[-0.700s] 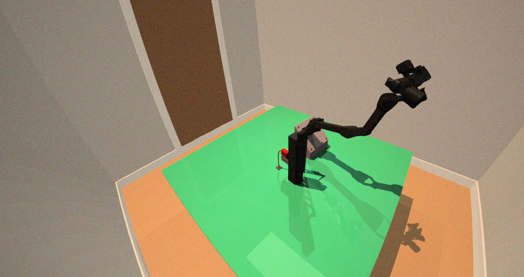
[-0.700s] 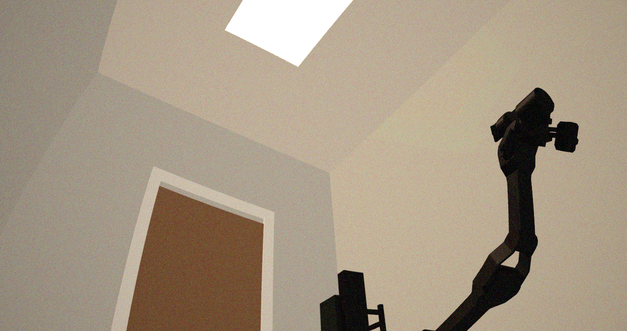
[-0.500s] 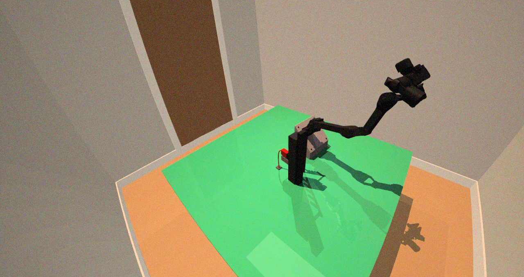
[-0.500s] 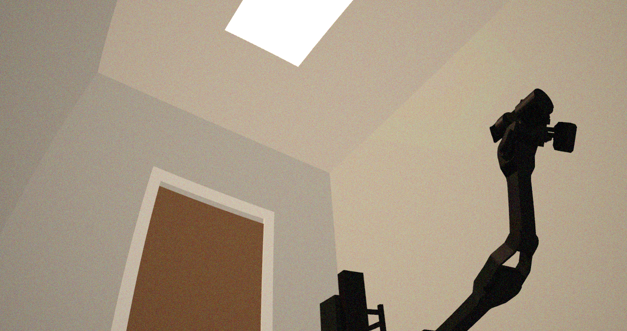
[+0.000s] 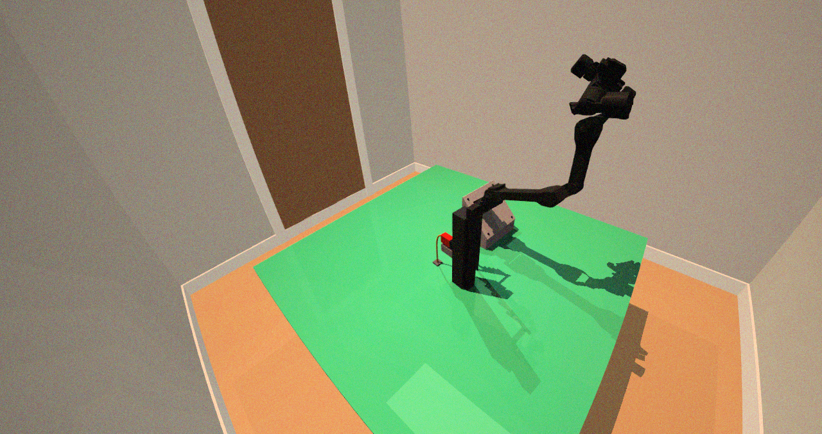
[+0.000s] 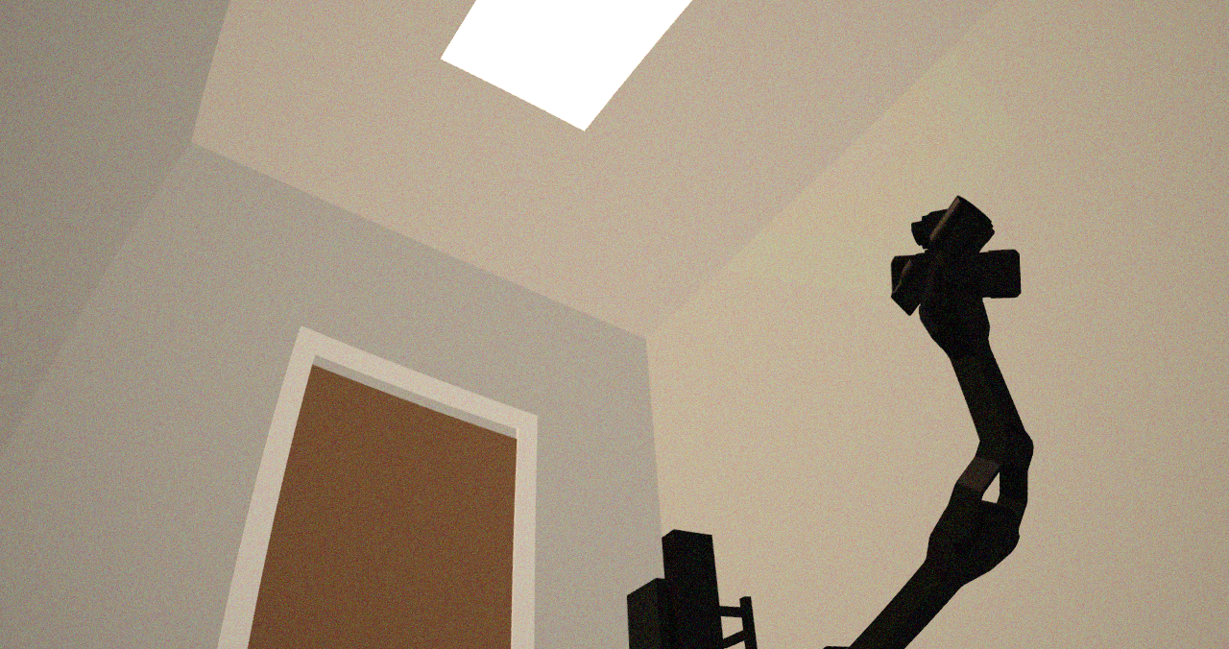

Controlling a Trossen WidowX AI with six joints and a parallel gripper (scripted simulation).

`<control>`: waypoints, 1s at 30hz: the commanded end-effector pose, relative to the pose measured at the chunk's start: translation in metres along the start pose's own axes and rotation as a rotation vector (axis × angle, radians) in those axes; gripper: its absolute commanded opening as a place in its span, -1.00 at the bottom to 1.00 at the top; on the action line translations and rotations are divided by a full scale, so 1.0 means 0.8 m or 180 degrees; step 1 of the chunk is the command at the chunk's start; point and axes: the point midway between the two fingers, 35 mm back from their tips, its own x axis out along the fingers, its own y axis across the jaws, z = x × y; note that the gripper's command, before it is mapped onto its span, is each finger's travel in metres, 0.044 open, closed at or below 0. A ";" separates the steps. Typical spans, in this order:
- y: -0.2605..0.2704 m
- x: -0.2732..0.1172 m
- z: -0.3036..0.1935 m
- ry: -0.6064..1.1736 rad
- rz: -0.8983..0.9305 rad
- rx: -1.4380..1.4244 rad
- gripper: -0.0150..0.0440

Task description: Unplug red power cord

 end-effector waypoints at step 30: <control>0.414 -0.242 -0.144 0.0664 0.3866 -0.0257 0.05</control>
